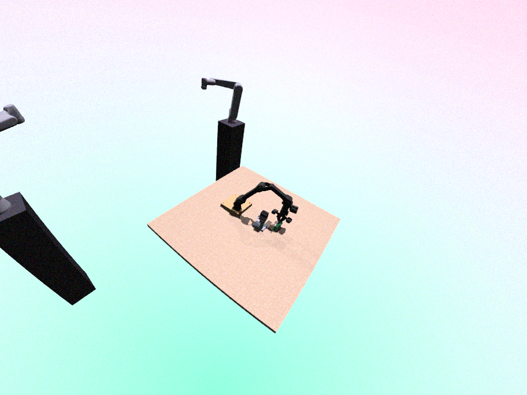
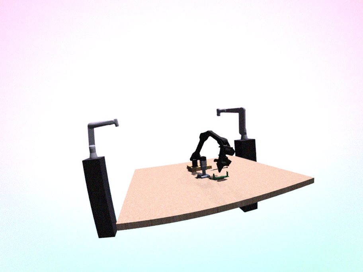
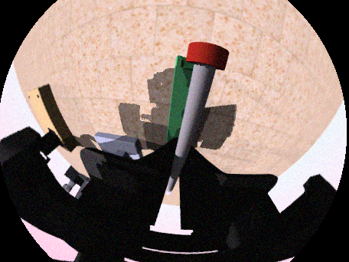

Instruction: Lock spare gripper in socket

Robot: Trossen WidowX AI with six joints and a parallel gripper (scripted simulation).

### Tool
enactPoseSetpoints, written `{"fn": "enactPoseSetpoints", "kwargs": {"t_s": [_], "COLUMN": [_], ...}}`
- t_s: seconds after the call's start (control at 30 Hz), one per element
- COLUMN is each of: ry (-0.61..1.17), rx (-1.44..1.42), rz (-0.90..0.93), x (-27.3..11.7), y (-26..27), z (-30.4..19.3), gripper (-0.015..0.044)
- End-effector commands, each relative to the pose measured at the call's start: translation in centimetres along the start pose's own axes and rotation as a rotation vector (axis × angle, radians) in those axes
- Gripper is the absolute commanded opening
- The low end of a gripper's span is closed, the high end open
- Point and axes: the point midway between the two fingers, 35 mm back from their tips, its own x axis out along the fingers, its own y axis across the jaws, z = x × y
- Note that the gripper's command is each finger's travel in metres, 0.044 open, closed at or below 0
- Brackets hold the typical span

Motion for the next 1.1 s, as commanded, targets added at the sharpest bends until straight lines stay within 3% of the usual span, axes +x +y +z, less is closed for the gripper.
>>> {"fn": "enactPoseSetpoints", "kwargs": {"t_s": [0.0, 0.27, 1.07], "ry": [-0.004, -0.004, -0.004], "rx": [0.000, 0.000, -0.027], "rz": [-0.002, -0.002, -0.009], "x": [-1.2, -3.2, -3.8], "y": [-0.1, 0.1, 2.9], "z": [-0.3, -0.9, -0.3], "gripper": [0.0000, 0.0000, 0.0000]}}
